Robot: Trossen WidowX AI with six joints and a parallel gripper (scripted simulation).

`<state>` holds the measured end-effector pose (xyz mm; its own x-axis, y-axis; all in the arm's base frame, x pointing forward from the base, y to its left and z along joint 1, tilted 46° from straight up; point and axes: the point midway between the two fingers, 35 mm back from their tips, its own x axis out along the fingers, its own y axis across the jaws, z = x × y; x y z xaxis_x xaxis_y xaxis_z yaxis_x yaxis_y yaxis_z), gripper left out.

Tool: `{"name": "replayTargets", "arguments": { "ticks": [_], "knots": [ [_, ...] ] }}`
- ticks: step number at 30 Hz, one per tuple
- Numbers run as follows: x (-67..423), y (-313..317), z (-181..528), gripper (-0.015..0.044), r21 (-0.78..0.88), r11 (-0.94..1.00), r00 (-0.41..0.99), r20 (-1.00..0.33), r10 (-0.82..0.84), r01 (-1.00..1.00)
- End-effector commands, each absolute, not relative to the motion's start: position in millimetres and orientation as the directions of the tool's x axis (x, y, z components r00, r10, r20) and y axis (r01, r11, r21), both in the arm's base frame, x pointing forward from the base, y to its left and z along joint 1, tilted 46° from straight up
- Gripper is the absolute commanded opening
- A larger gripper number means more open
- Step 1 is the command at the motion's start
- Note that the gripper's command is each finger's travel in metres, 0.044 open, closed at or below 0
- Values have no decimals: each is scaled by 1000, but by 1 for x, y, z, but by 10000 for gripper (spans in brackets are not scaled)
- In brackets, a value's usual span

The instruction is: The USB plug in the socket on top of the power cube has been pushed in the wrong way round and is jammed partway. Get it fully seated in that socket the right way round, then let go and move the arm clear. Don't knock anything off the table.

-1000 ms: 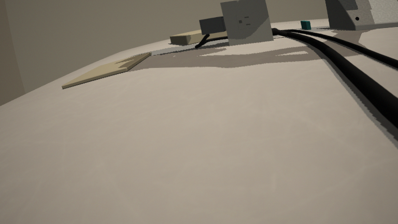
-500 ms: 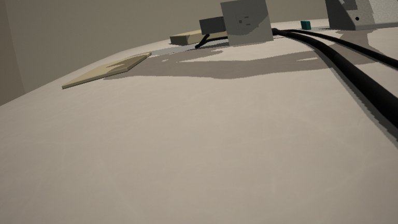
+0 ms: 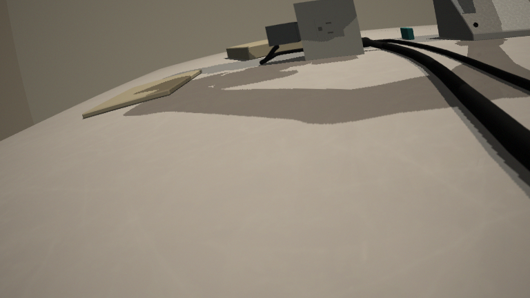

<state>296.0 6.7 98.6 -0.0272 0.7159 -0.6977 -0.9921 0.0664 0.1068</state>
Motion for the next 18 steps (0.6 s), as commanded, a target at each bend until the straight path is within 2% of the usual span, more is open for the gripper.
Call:
{"name": "replayTargets", "arguments": {
  "ticks": [1, 7, 18],
  "knots": [
    [298, 4, 101, 0, 97, 67, -21, -703, 711, -993],
    [297, 5, 100, 0, 131, 95, -24, -700, 714, -987],
    [296, 6, 99, 0, 328, 288, -26, -698, 716, -900]
  ]
}}
